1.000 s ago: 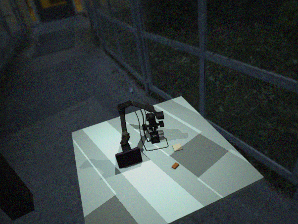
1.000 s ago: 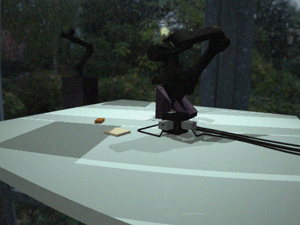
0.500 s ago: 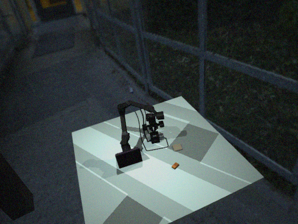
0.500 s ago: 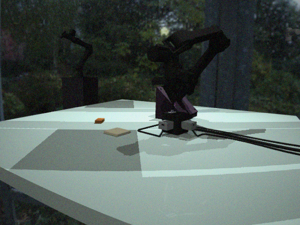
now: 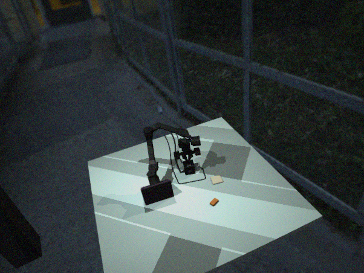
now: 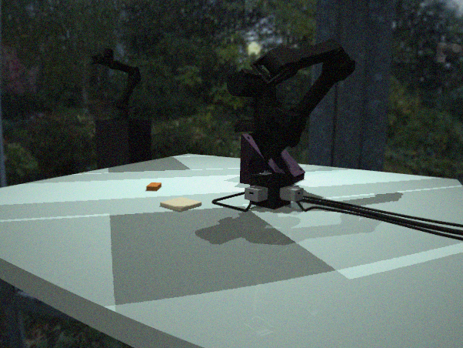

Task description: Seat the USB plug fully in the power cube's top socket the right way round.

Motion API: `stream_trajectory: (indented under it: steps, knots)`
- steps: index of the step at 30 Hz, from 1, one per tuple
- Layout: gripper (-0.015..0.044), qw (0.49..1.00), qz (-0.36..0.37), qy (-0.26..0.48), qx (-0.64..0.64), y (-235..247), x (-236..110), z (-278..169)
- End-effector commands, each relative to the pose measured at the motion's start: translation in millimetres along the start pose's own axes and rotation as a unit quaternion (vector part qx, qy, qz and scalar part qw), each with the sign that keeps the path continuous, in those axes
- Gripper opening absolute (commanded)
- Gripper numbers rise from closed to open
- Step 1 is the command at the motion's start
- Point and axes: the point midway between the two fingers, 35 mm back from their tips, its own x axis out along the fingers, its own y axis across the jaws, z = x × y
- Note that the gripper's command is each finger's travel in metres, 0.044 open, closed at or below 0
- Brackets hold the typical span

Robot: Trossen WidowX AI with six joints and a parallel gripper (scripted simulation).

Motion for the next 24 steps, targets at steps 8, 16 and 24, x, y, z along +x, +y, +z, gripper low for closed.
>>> stream_trajectory:
  steps: [8,16,24]
  knots:
    - [0.0,1.0,-0.001,-0.002,0.002,-0.3,1.3,0.4]
    - [0.0,1.0,-0.001,-0.002,0.002,-0.3,2.3,0.3]
    - [0.0,1.0,-0.001,-0.002,0.002,-0.3,3.2,0.2]
